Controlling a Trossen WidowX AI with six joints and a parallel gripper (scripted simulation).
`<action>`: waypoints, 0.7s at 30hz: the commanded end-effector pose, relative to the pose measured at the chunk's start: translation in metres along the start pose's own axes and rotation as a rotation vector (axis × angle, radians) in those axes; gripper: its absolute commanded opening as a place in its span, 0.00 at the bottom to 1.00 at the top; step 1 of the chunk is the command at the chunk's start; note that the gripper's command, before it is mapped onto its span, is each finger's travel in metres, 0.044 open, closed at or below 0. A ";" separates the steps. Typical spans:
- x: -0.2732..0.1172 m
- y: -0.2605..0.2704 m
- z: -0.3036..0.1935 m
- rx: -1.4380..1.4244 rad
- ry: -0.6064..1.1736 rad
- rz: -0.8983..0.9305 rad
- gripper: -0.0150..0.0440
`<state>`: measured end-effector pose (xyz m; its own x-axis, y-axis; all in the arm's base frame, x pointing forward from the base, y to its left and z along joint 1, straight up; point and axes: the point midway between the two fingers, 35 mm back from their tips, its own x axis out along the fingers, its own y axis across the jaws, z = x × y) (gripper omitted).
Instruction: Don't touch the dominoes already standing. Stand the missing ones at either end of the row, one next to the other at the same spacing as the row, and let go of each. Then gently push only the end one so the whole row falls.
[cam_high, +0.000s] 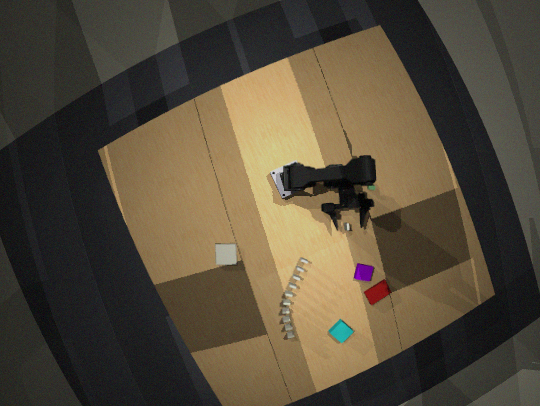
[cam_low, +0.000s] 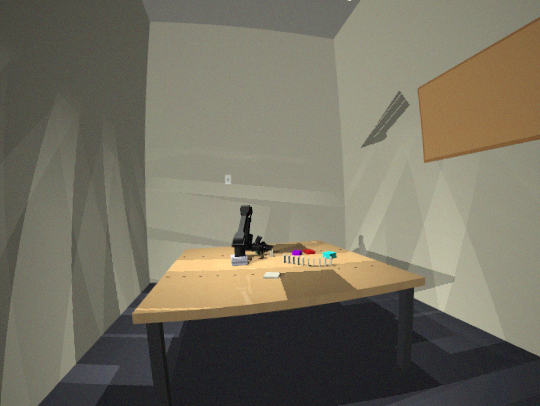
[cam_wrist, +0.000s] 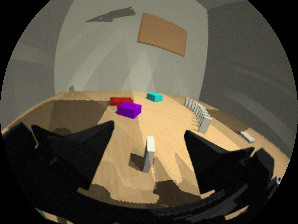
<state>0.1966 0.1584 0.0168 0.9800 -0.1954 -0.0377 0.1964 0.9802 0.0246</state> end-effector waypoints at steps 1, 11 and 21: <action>-0.001 0.000 0.022 0.008 0.000 0.002 1.00; 0.015 0.025 0.022 -0.239 0.099 0.060 1.00; 0.067 0.062 0.000 -0.988 0.582 0.387 1.00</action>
<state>0.2408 0.1942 0.0144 0.9377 -0.1176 -0.3268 -0.0637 0.8667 -0.4947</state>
